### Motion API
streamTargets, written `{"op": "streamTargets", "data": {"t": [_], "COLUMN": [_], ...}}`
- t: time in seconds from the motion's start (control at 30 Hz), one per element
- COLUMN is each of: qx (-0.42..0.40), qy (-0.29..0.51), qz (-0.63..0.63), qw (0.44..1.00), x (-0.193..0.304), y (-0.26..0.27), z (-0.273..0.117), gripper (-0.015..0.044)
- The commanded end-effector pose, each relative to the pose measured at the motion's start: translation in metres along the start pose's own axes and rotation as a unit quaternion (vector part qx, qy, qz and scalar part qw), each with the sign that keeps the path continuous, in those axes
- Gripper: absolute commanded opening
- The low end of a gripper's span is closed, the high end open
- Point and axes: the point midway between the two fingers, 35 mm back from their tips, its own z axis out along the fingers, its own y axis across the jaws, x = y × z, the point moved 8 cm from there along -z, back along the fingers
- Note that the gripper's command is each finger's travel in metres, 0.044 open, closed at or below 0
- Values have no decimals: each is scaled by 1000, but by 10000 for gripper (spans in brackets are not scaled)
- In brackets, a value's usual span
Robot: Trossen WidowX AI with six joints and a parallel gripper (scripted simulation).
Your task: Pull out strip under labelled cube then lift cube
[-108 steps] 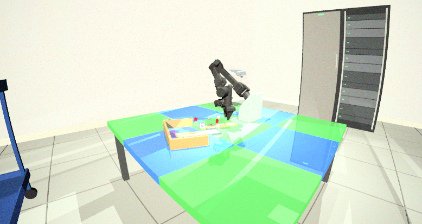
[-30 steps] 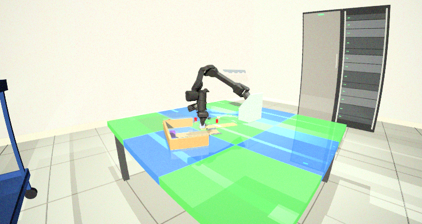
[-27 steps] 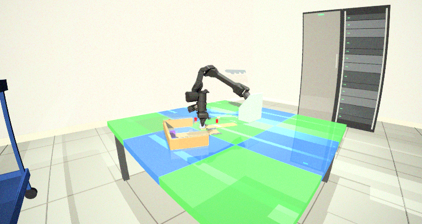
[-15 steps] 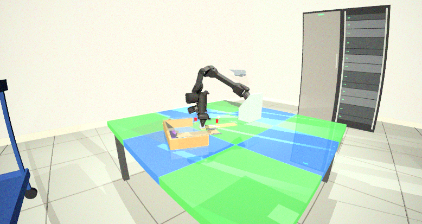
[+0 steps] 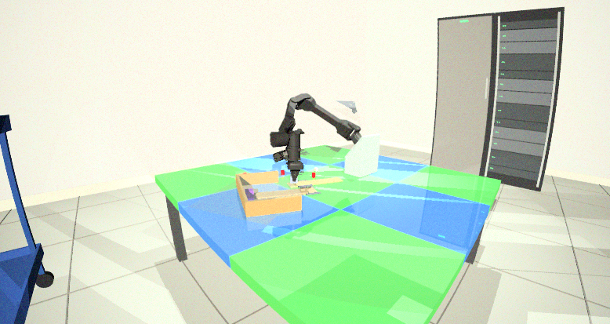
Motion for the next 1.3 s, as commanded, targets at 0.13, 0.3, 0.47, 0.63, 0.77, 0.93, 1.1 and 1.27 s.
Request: {"op": "streamTargets", "data": {"t": [0.13, 0.3, 0.47, 0.63, 0.77, 0.93, 1.1, 1.27], "qx": [4, 8, 8, 8, 8, 7, 7, 7], "qy": [4, 4, 4, 4, 5, 5, 5, 5], "qz": [-6, -9, -9, -9, -10, -10, -10, -10], "qw": [1000, 1000, 1000, 1000, 1000, 1000, 1000, 1000], "x": [34, 49, 51, 68, 77, 76, 76, 76], "y": [-11, -18, -18, -25, -28, -27, -27, -27], "z": [-24, -33, -33, -34, -34, -48, -70, -70], "gripper": [0, 0, 0, 0, 0, 0, 0, 0]}}
